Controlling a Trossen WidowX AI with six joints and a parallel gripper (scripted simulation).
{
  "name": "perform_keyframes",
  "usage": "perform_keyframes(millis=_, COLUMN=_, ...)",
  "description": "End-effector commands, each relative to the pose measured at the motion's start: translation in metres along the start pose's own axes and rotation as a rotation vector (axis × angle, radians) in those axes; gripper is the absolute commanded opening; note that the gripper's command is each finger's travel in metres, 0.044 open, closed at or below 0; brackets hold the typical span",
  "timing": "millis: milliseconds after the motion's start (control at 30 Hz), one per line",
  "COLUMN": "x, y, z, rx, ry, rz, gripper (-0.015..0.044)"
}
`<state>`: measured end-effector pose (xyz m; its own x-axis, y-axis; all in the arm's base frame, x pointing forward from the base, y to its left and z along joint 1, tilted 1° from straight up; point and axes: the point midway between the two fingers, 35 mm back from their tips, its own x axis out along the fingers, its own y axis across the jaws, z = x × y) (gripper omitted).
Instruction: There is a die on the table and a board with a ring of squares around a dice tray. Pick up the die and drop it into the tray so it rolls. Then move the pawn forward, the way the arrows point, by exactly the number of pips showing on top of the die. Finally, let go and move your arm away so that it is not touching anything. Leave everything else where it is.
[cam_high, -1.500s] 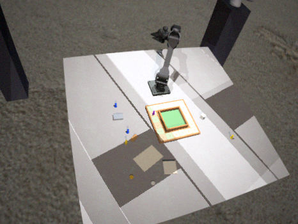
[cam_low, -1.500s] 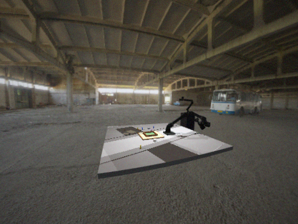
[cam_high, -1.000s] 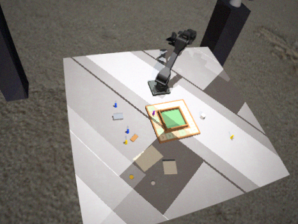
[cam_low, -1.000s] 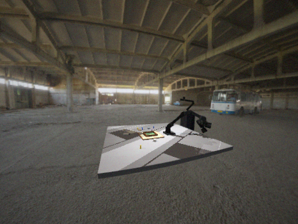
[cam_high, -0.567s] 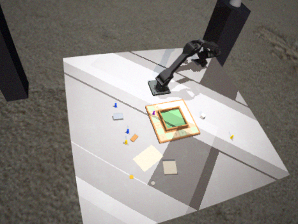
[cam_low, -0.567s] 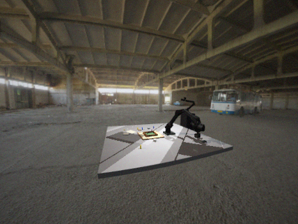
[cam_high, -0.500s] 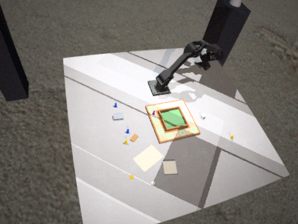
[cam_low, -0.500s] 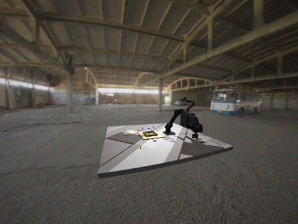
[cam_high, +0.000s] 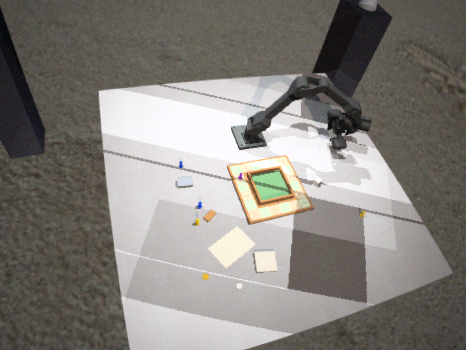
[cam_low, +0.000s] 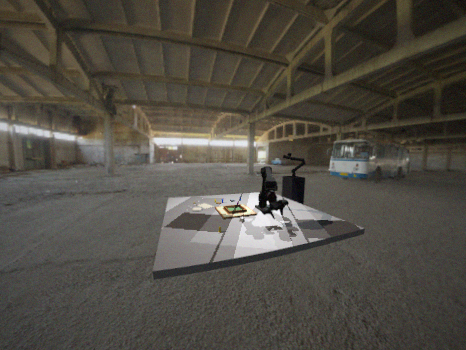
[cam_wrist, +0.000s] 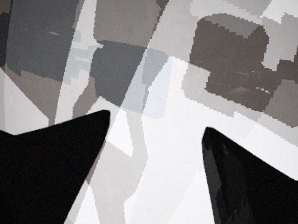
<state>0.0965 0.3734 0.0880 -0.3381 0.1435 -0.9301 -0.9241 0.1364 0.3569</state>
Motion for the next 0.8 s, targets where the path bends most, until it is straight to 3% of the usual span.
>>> perform_keyframes(millis=0, x=-0.025, y=-0.062, z=-0.021, rx=0.203, ry=-0.041, rz=-0.108, gripper=0.0275)
perform_keyframes(millis=333, x=-0.086, y=-0.198, z=-0.106, rx=0.755, ry=-0.109, rz=-0.375, gripper=0.0275)
perform_keyframes(millis=767, x=-0.075, y=-0.209, z=-0.118, rx=0.791, ry=-0.111, rz=-0.392, gripper=0.0275)
